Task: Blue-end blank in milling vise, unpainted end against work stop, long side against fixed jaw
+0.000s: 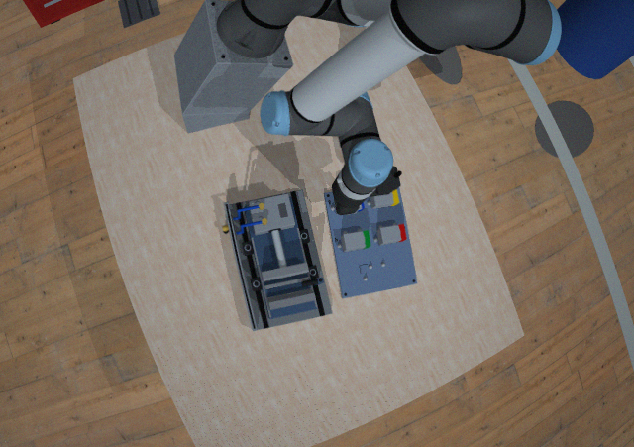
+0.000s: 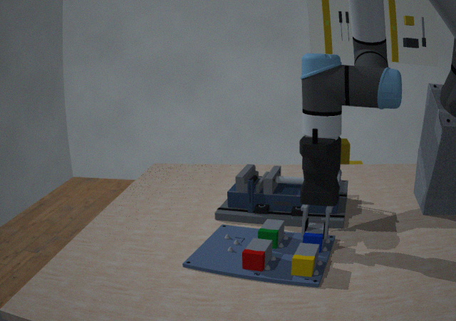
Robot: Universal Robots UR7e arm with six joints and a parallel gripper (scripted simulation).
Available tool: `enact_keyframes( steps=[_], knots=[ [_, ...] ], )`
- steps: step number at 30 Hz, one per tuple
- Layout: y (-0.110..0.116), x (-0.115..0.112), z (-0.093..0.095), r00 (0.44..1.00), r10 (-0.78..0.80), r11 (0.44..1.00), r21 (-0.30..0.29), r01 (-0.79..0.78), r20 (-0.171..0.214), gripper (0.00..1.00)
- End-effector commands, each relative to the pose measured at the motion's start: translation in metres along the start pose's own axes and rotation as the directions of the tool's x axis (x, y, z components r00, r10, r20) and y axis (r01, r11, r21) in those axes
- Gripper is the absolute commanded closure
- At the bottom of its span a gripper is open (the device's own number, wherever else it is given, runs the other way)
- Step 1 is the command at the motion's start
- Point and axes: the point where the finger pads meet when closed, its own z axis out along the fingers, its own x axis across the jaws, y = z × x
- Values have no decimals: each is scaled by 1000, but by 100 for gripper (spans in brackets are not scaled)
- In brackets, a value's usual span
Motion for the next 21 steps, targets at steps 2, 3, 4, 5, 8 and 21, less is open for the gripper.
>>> enact_keyframes(
  steps=[2, 3, 4, 5, 8, 21],
  knots=[
    [0, 0, 0, 1000, 0, 1000, 0, 0, -1, 100],
    [0, 0, 0, 1000, 0, 1000, 0, 0, -1, 100],
    [0, 0, 0, 1000, 0, 1000, 0, 0, -1, 100],
    [0, 0, 0, 1000, 0, 1000, 0, 0, -1, 100],
    [0, 0, 0, 1000, 0, 1000, 0, 0, -1, 100],
    [0, 0, -30, 1000, 2, 1000, 1, -2, 0, 100]
  ],
)
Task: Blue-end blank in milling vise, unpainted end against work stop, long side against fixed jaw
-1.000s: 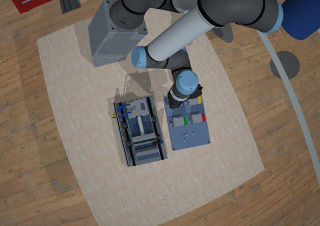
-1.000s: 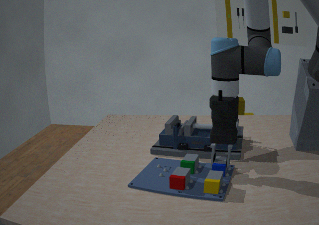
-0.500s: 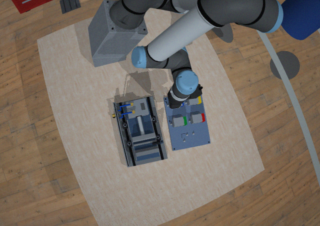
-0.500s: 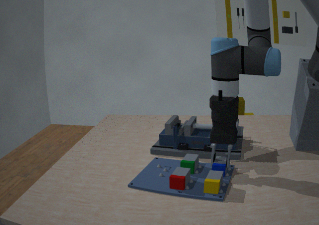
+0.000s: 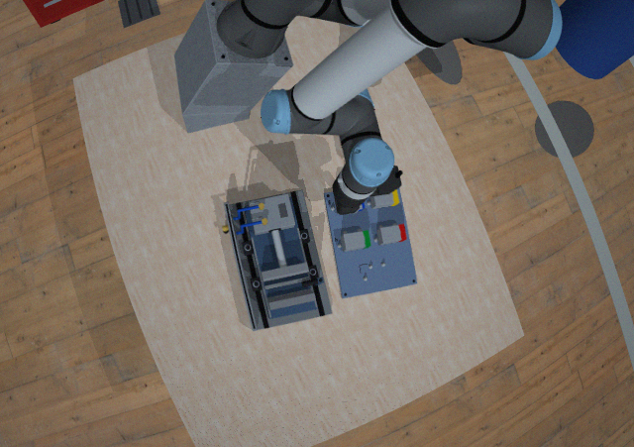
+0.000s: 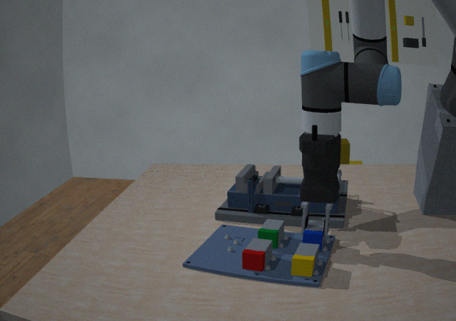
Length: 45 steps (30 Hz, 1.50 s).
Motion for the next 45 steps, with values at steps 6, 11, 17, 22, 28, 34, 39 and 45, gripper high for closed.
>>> enact_keyframes(
  steps=[6, 11, 17, 22, 28, 34, 39, 45],
  knots=[
    [0, 0, -24, 1000, 2, 1000, 0, -2, -1, 100],
    [0, 0, -24, 1000, 2, 1000, 0, -2, -1, 100],
    [-1, 2, -53, 1000, 2, 1000, 0, -2, -1, 100],
    [-1, 2, -53, 1000, 2, 1000, 0, -2, -1, 100],
    [-1, 2, -53, 1000, 2, 1000, 0, -2, -1, 100],
    [-1, 3, -82, 1000, 2, 1000, 0, -2, -1, 100],
    [-1, 3, -82, 1000, 2, 1000, 0, -2, -1, 100],
    [-1, 3, -82, 1000, 2, 1000, 0, -2, -1, 100]
  ],
)
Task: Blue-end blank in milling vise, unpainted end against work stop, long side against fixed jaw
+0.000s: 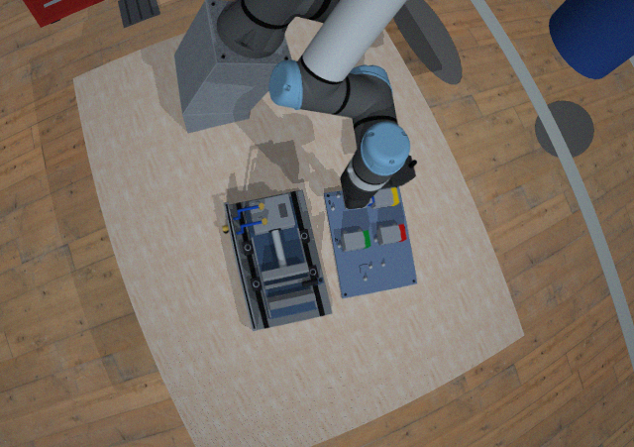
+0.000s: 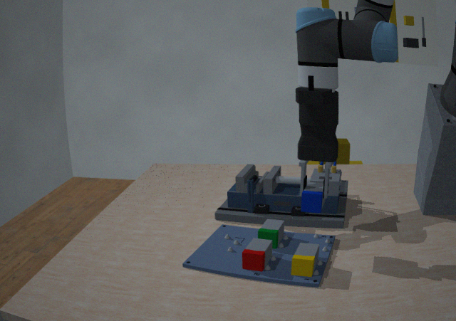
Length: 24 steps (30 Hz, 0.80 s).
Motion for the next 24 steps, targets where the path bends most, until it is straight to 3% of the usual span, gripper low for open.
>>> enact_keyframes(
  steps=[1, 5, 24],
  knots=[
    [0, -1, -9, 1000, 0, 1000, 0, 0, 1, 100],
    [2, -7, -45, 1000, 3, 1000, 0, -3, 9, 100],
    [3, -10, -51, 1000, 3, 1000, 0, -3, 9, 100]
  ],
)
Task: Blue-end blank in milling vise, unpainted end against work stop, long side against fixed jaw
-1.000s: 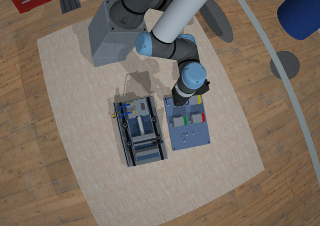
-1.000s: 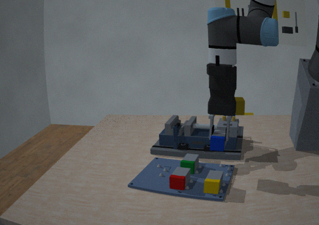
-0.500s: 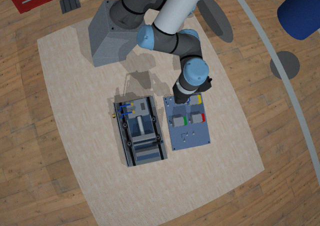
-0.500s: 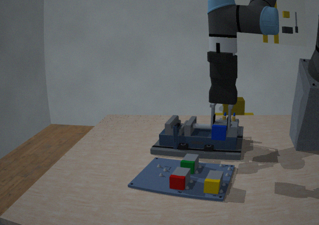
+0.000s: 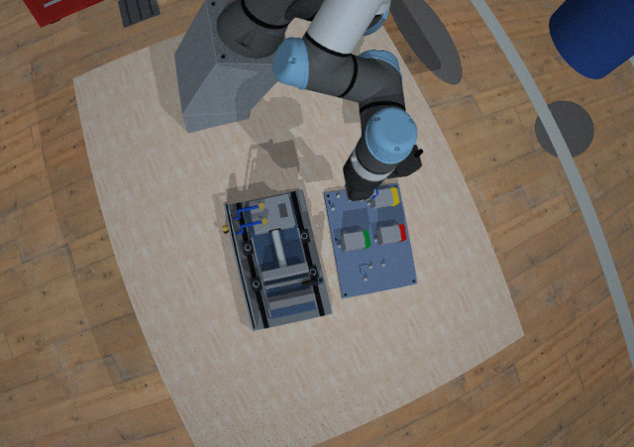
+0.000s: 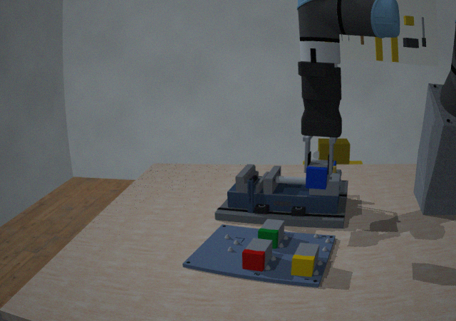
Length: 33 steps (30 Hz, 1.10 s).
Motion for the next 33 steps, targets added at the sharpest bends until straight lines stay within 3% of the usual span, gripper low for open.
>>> enact_keyframes(
  steps=[1, 33],
  knots=[
    [2, -5, -6, 1000, 2, 1000, 0, -2, 5, 100],
    [1, -3, 5, 1000, 2, 1000, 0, -2, 5, 100]
  ],
)
